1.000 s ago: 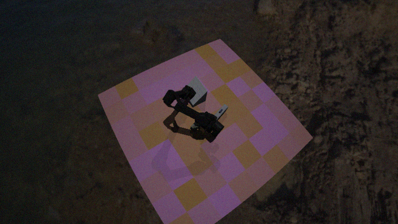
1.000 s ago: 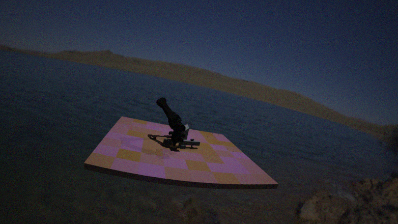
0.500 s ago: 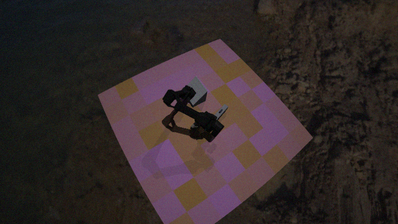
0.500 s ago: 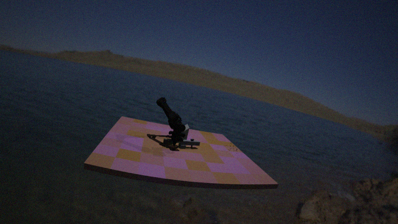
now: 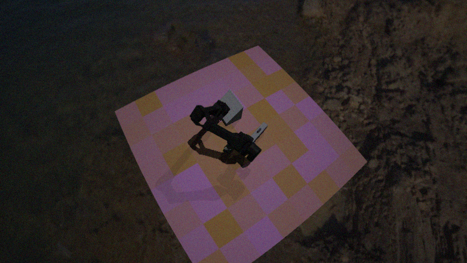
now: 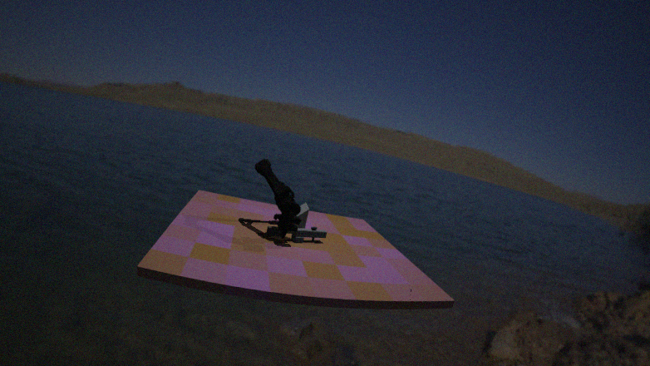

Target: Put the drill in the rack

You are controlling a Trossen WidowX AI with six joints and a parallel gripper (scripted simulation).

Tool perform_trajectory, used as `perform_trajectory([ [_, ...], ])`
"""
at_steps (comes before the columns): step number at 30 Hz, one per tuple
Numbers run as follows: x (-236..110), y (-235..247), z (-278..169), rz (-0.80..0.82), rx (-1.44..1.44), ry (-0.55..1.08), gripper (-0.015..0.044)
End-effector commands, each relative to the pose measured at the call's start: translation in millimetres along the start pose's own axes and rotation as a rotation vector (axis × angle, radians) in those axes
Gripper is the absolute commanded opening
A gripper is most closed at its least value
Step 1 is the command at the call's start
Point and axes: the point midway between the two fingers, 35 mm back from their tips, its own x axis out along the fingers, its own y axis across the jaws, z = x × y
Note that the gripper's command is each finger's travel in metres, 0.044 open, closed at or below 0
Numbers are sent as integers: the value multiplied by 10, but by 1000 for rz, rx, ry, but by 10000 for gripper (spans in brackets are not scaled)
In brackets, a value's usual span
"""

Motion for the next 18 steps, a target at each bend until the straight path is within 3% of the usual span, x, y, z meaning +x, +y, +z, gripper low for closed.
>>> perform_trajectory([
  [1,-21,-21,-68,-5,2,5,0],
  [18,-40,-36,-312,-5,2,6,0],
])
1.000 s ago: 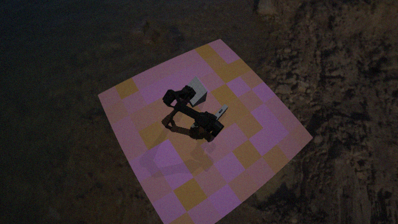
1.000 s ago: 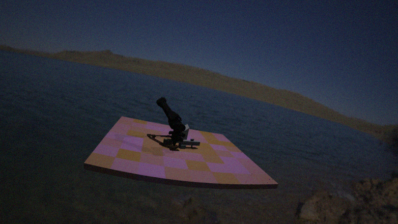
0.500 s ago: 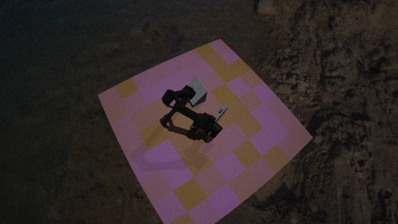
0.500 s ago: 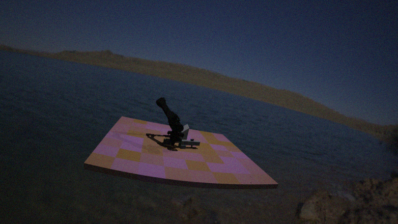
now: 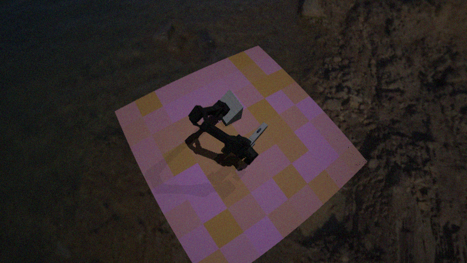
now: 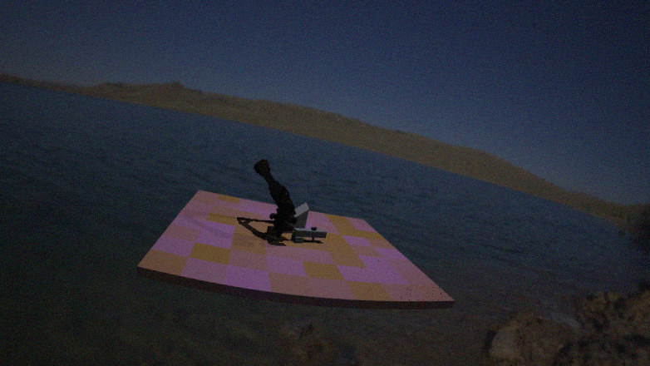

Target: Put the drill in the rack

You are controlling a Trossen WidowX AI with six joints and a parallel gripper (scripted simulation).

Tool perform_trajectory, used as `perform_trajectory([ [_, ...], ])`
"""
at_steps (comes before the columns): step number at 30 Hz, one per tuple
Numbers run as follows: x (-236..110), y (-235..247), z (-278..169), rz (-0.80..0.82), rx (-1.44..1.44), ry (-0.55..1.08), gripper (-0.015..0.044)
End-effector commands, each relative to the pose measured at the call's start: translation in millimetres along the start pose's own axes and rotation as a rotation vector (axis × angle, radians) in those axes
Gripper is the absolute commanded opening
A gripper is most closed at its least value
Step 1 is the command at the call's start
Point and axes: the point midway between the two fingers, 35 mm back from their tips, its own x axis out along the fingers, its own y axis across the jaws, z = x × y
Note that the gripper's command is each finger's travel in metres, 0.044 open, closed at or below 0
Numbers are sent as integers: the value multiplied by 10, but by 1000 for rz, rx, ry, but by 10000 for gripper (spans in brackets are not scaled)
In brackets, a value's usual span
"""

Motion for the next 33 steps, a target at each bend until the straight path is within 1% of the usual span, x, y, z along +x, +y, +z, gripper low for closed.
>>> perform_trajectory([
  [1,-29,-25,-86,-8,4,6,0],
  [22,-37,-21,-403,-8,4,8,0],
  [33,-80,8,-344,-8,4,7,0],
])
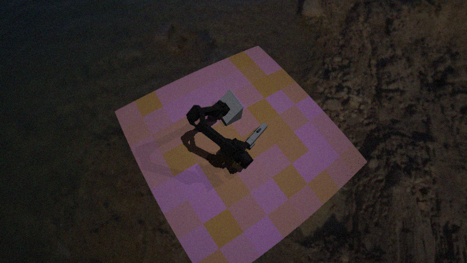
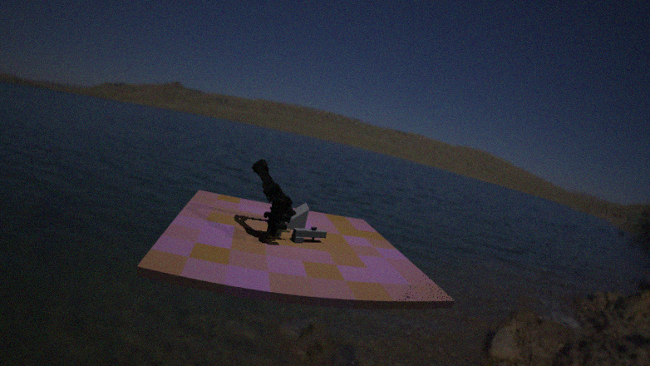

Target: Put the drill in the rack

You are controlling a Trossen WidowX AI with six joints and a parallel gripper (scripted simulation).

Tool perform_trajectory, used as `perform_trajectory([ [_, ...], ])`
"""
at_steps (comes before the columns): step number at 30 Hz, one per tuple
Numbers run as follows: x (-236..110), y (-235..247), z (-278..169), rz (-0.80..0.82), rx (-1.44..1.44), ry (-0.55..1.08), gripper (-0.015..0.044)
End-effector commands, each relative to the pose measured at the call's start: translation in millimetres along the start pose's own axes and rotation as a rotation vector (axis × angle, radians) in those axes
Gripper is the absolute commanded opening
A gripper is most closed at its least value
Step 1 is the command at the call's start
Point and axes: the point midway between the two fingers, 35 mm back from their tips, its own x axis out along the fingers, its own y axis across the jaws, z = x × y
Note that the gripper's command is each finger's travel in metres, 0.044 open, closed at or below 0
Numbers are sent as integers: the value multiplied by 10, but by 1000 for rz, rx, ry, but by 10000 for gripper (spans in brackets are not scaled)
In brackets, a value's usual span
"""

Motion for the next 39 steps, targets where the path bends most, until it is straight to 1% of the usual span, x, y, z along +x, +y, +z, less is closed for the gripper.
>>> perform_trajectory([
  [1,-33,-1,2,-3,1,4,0],
  [39,-165,55,42,-3,0,4,0],
])
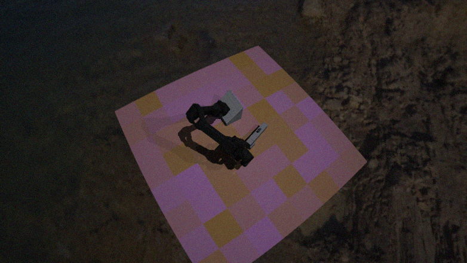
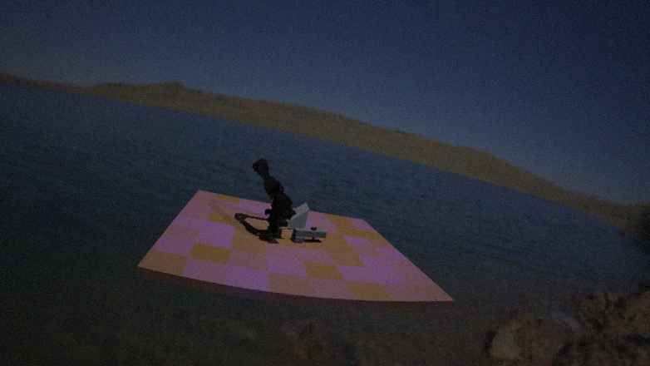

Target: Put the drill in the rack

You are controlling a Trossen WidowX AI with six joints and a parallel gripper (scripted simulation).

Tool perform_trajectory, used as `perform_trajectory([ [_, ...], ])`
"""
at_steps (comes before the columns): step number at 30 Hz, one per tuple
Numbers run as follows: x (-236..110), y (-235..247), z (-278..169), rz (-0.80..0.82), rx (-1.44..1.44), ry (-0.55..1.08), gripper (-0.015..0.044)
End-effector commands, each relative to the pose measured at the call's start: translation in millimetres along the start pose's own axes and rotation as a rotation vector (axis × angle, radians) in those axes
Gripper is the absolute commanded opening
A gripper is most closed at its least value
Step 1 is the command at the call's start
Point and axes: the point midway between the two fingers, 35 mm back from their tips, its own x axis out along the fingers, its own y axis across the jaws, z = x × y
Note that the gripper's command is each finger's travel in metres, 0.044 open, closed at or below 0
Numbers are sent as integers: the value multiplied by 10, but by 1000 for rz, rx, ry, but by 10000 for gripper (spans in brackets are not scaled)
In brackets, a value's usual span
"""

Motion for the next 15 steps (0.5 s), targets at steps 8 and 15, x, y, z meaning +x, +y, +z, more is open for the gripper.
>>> perform_trajectory([
  [8,-52,0,4,-5,3,3,0],
  [15,-71,6,8,-5,3,3,0],
])
